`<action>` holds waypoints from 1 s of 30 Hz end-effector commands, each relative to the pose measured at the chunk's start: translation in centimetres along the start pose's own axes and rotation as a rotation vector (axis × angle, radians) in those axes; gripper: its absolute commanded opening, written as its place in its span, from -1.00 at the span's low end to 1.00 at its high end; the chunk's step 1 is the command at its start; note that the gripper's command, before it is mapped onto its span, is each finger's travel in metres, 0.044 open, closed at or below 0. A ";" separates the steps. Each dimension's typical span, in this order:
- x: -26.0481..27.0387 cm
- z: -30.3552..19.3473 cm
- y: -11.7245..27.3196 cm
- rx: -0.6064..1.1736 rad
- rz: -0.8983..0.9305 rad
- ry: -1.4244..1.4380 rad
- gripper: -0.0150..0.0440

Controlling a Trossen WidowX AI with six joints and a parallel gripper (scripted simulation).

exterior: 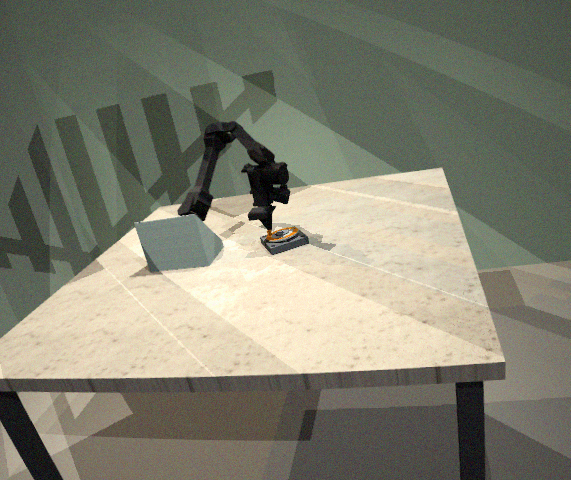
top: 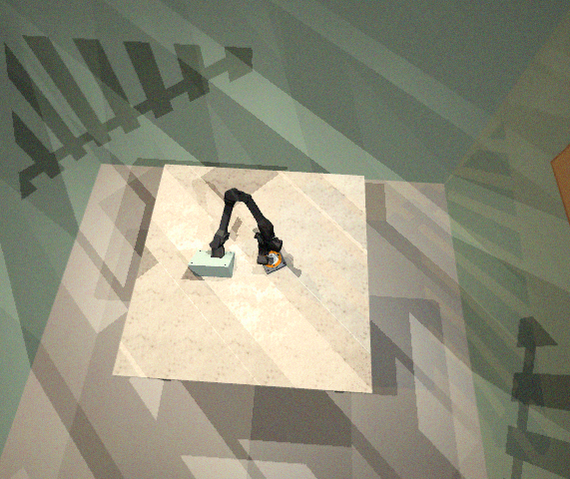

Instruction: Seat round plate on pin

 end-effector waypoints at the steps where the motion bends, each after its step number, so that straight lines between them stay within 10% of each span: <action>1: -0.7 -0.4 -0.2 0.005 -0.002 0.001 -0.49; 30: -3.0 -0.4 -0.2 0.005 -0.003 0.001 -0.49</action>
Point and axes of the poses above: the point midway between the two fingers, 35 mm back from their tips, its own y axis back along the fingers, its own x axis across the jaws, z = x × y, the point moved 9 cm from there along y, back along the fingers, and after that the axes turned 3 degrees about -y, right-handed, at the moved point
